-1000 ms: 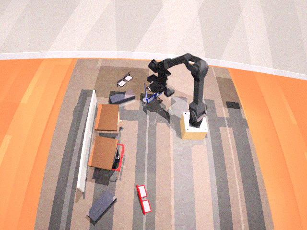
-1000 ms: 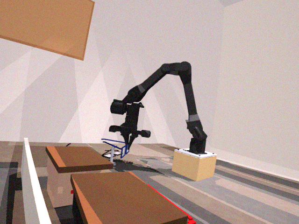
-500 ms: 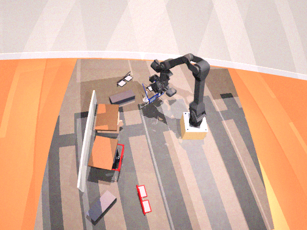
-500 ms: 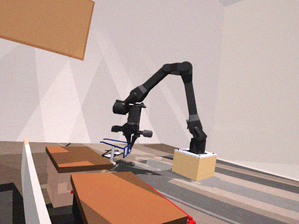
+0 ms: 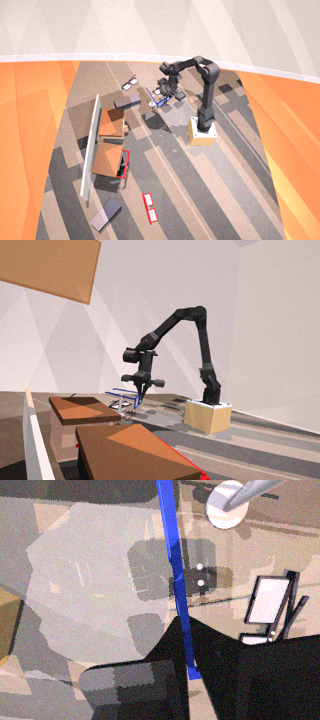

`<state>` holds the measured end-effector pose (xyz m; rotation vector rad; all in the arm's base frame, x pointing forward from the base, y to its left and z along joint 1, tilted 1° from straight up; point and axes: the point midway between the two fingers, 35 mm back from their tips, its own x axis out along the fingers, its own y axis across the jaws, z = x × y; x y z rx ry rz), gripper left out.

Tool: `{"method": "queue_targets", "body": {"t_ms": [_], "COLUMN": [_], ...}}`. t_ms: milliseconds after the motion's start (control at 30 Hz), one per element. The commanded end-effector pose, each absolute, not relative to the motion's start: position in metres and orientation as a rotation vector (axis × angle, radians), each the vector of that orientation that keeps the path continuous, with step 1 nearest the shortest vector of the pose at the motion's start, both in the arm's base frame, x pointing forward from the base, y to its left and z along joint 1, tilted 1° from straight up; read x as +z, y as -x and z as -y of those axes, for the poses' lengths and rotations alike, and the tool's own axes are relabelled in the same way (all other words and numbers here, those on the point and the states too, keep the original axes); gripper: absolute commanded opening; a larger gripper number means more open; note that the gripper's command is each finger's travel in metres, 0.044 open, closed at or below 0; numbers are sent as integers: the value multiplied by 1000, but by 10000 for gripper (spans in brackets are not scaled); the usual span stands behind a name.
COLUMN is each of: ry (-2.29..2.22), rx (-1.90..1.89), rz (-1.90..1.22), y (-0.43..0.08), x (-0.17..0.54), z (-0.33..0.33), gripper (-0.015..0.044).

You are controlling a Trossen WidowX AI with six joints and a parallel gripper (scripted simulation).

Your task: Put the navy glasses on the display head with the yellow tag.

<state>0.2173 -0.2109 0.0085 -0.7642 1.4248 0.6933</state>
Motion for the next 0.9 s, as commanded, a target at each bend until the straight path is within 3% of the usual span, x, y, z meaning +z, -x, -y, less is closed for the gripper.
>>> {"method": "queue_targets", "body": {"t_ms": [0, 867], "ry": [761, 761], "rx": [697, 697], "rz": [-1424, -1425], "y": [-213, -200], "x": [7, 7], "z": [211, 222], "gripper": [0, 0]}}
